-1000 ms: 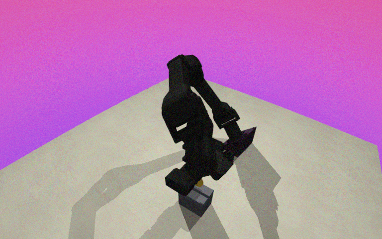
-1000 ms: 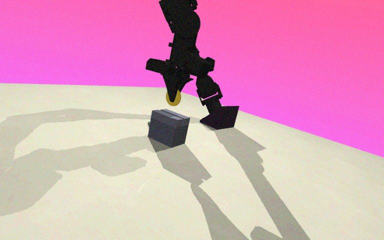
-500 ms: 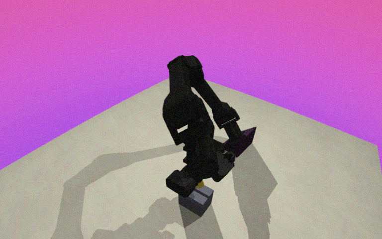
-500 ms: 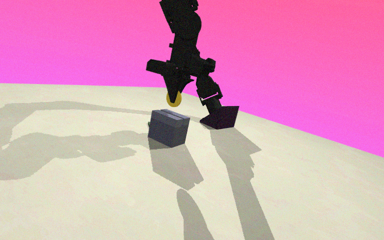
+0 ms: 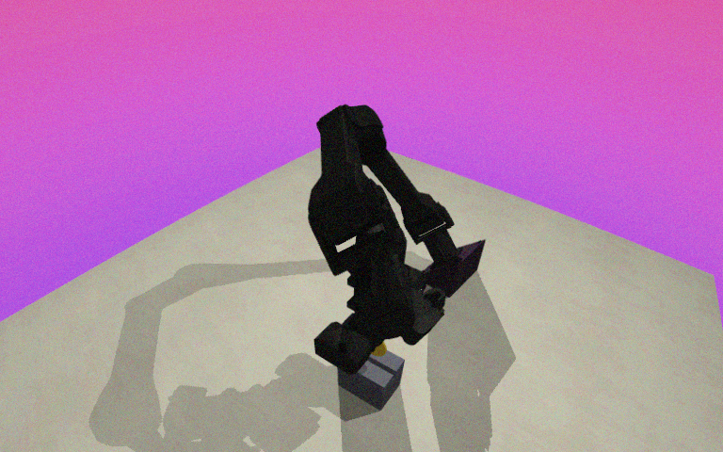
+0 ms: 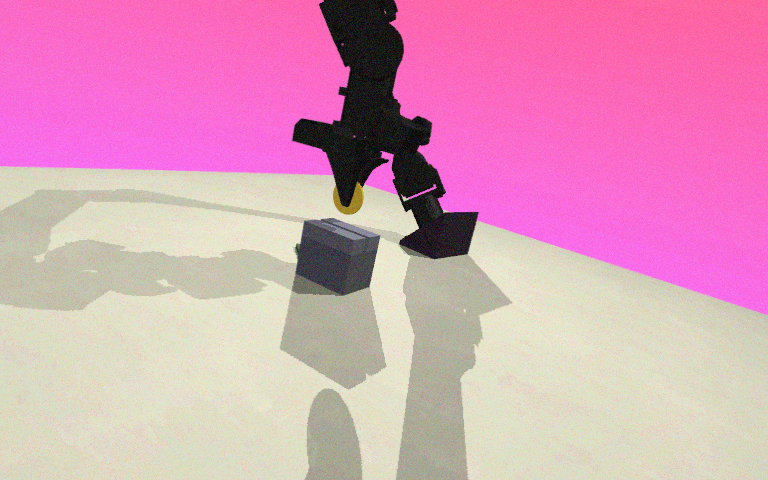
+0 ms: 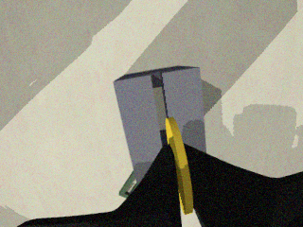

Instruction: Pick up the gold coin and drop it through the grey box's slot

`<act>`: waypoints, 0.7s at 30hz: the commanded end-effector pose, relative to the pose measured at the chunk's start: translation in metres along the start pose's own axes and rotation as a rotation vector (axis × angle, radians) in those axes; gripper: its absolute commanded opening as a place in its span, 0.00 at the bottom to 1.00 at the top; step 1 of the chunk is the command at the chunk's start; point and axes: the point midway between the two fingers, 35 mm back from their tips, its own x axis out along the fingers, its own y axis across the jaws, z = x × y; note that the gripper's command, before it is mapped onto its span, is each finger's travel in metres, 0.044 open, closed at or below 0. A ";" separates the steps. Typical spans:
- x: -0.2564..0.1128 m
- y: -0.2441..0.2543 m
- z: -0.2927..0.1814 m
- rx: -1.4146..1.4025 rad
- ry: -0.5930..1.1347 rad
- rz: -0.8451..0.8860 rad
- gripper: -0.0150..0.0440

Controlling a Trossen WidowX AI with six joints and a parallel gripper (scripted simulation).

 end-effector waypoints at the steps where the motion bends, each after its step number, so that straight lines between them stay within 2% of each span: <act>1: 0.003 0.001 0.000 -0.002 0.000 0.000 0.25; 21: 0.010 0.001 0.000 -0.006 0.000 0.000 0.25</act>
